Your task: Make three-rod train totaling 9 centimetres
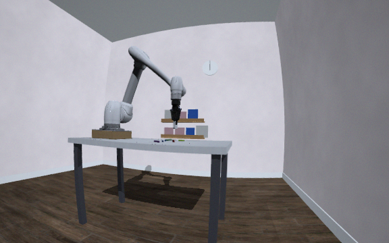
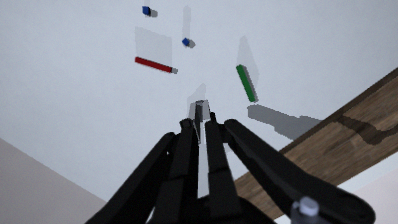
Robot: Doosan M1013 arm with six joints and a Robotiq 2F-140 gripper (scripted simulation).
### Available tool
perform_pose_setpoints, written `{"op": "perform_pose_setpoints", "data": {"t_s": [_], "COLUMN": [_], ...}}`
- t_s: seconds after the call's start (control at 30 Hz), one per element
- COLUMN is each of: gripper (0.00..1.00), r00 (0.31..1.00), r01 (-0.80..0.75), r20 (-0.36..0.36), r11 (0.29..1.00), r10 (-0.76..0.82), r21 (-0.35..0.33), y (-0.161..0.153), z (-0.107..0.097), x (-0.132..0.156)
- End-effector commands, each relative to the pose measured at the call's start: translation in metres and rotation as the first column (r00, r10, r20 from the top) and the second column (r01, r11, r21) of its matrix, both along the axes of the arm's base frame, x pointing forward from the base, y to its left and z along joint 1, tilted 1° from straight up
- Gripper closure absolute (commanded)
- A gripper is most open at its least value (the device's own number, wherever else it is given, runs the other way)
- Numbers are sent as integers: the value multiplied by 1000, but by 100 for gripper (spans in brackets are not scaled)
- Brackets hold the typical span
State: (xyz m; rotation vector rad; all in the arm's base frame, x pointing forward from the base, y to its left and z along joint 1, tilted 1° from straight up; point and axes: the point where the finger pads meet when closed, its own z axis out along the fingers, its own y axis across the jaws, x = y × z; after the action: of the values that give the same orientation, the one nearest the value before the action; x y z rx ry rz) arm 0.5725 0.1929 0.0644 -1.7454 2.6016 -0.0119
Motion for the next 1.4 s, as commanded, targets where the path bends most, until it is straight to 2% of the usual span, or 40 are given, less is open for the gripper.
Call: {"op": "perform_pose_setpoints", "data": {"t_s": [0.0, 0.23, 0.37, 0.43, 0.5, 0.6, 0.93, 1.0, 1.07, 1.3, 1.37], "gripper": [97, 97, 97, 97, 97, 97, 97, 97, 97, 97, 97], "r00": [1000, 999, 973, 973, 937, 900, 696, 696, 599, 402, 367], "r01": [0, -52, -230, -230, -349, -435, -718, -718, -801, -916, -930], "r20": [0, 0, -1, -1, -1, -2, -5, -5, -6, -8, -9], "r11": [1000, 999, 973, 973, 937, 900, 696, 696, 599, 402, 367], "r10": [0, 52, 230, 230, 349, 435, 718, 718, 801, 916, 930], "r21": [0, 0, -2, -2, -4, -5, -8, -8, -9, -10, -10], "y": [0, -8, -37, -37, -57, -72, -127, -127, -148, -183, -189], "z": [0, 0, 0, 0, 0, 1, 1, 1, 1, 1, 1], "x": [0, 2, 6, 6, 9, 10, 12, 12, 11, 8, 7]}}
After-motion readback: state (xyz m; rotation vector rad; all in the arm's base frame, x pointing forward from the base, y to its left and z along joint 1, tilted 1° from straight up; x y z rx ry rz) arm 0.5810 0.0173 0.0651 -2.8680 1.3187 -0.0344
